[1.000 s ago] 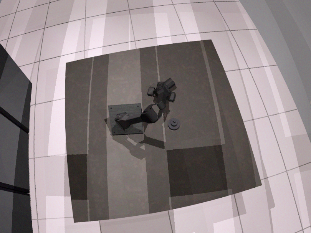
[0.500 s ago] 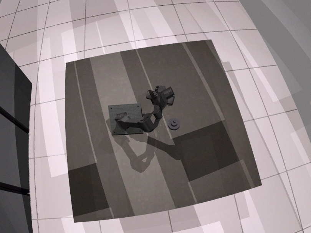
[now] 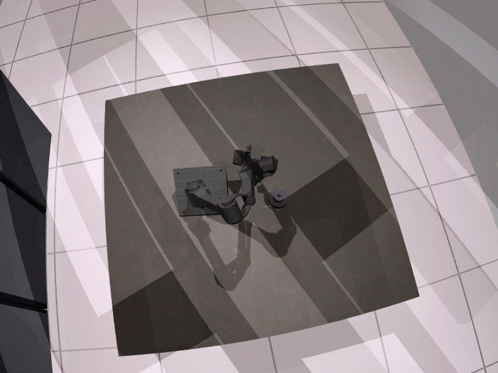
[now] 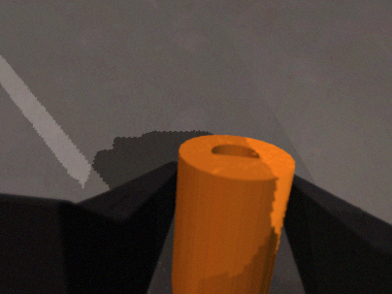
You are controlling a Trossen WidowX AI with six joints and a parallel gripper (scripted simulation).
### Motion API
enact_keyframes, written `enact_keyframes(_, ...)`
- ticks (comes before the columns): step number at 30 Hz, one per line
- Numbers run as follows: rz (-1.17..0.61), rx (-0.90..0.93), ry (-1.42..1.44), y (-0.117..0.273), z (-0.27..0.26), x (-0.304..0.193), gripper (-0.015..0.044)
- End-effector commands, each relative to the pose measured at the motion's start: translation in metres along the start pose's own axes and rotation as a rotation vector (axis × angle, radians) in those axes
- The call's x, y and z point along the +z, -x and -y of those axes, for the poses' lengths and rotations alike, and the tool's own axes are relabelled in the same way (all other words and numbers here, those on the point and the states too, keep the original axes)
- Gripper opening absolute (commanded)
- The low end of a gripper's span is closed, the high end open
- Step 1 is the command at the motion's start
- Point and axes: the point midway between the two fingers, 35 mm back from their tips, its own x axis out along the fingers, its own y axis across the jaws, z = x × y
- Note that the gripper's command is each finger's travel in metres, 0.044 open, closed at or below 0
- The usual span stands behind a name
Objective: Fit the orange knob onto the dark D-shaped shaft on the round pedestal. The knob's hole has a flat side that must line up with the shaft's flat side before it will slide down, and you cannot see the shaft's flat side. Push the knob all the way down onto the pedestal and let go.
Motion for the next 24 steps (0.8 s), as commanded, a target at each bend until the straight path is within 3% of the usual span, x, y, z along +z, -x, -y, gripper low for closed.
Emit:
enact_keyframes(1, 0.059, 0.003, 0.005, 0.003, -0.001, -0.004, 0.0180)
enact_keyframes(24, 0.435, 0.010, 0.007, 0.015, -0.002, -0.026, 0.0180)
